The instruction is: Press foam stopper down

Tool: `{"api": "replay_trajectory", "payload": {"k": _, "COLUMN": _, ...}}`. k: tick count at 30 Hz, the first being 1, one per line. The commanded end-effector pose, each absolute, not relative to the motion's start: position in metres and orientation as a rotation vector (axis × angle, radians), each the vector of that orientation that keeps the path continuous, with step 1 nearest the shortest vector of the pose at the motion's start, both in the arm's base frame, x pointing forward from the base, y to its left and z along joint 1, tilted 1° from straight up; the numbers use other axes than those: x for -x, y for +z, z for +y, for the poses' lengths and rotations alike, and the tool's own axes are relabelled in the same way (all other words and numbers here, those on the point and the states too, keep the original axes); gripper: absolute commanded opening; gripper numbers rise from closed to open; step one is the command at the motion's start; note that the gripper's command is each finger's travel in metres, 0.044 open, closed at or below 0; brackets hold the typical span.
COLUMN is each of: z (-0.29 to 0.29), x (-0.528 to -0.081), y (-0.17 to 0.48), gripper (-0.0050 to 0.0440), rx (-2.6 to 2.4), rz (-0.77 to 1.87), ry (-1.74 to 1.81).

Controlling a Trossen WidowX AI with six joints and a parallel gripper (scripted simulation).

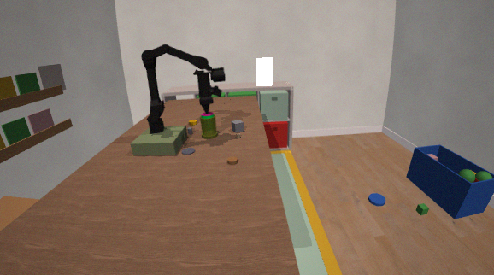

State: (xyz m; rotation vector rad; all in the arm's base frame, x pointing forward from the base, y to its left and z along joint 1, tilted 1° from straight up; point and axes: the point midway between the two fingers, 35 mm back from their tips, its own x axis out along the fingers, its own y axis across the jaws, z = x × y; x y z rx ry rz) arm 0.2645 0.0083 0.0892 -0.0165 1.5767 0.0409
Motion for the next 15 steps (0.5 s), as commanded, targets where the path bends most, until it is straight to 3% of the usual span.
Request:
{"api": "replay_trajectory", "payload": {"k": 1, "z": 0.008, "x": -0.2653, "y": 0.0923, "gripper": 0.0, "rx": 0.017, "rz": 1.562, "ry": 0.037}}
{"api": "replay_trajectory", "payload": {"k": 15, "z": 0.008, "x": -0.2649, "y": 0.0906, "gripper": 0.0, "rx": 0.017, "rz": 1.562, "ry": 0.037}}
